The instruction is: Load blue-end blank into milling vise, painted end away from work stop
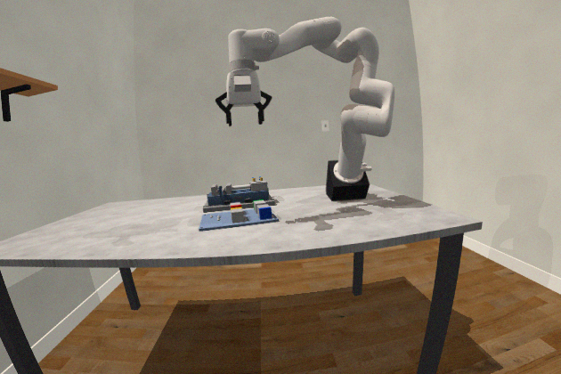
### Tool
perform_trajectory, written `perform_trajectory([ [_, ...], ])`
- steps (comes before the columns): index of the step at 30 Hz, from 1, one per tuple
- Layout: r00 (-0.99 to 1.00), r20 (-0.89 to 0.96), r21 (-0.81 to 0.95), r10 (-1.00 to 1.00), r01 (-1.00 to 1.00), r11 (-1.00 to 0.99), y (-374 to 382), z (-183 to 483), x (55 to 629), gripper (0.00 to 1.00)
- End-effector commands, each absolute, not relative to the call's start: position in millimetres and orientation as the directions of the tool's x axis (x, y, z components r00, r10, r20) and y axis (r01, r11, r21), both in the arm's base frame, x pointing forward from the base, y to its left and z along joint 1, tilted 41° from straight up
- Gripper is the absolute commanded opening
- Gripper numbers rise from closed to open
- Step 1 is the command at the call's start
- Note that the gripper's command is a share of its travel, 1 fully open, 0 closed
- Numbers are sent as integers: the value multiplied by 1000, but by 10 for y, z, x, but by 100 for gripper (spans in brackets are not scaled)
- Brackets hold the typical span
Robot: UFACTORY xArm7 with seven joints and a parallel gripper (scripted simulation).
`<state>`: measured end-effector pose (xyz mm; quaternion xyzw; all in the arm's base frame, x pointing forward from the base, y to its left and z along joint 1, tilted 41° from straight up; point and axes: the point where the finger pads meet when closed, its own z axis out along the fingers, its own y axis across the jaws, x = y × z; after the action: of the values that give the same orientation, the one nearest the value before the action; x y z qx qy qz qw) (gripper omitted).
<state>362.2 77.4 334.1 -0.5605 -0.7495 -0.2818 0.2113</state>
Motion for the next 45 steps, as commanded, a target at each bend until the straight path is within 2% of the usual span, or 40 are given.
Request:
perform_trajectory([
  [1, -282, 633, 188, 721, 959, 210, 766, 3353, 3631, 100],
  [38, -282, 633, 188, 721, 959, 210, 766, 3353, 3631, 100],
  [45, -282, 633, 188, 721, 960, 209, 515, 3135, 3740, 100],
])
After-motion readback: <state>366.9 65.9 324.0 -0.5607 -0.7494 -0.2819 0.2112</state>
